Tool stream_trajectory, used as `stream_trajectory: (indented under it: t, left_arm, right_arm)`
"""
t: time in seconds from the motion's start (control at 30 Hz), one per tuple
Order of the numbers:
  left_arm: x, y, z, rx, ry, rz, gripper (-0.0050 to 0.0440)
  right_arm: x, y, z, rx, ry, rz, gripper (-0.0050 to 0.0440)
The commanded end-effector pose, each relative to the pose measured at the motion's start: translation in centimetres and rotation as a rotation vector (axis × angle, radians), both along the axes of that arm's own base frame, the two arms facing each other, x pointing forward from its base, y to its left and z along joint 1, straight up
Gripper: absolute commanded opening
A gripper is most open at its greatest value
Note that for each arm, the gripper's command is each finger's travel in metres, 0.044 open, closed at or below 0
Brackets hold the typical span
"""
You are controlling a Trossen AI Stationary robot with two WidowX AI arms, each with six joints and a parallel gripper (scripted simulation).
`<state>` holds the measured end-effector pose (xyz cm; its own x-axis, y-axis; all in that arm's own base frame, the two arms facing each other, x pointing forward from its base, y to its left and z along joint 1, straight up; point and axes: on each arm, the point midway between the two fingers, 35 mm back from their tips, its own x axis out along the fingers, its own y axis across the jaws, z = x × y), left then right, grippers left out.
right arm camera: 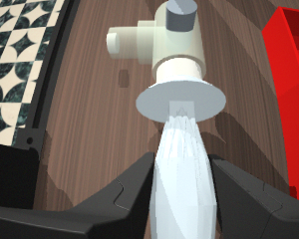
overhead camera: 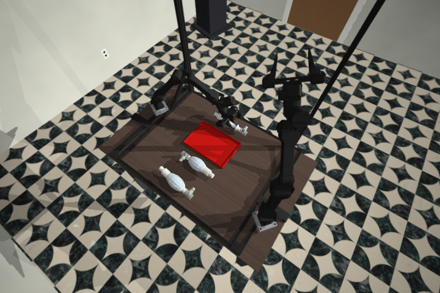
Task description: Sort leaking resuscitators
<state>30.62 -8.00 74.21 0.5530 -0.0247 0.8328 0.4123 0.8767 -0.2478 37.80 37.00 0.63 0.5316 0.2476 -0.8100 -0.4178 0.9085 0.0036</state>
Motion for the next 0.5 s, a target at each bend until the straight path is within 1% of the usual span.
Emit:
stream_trajectory:
  t: [0.0, 0.03, 0.13, 0.37, 0.47]
  left_arm:
    - [0.6, -0.3, -0.4, 0.013, 0.007, 0.004, 0.0440]
    - [-1.2, 0.1, 0.6, 0.002, -0.036, 0.007, 0.0440]
    - [-4.7, 1.0, 2.1, 0.004, -0.126, 0.024, 0.0440]
    - [-13.0, 3.2, 4.8, 0.002, -0.337, 0.074, 0.0440]
    - [-13.0, 3.2, 4.8, 0.002, -0.337, 0.074, 0.0440]
  right_arm:
    - [0.0, 0.0, 0.0, 0.000, 0.000, 0.000, 0.0000]
    - [0.0, 0.0, 0.0, 0.000, 0.000, 0.000, 0.0000]
    - [0.0, 0.0, 0.0, 0.000, 0.000, 0.000, 0.0000]
    - [0.0, 0.0, 0.0, 0.000, 0.000, 0.000, 0.0000]
    - [0.0, 0.0, 0.0, 0.000, 0.000, 0.000, 0.0000]
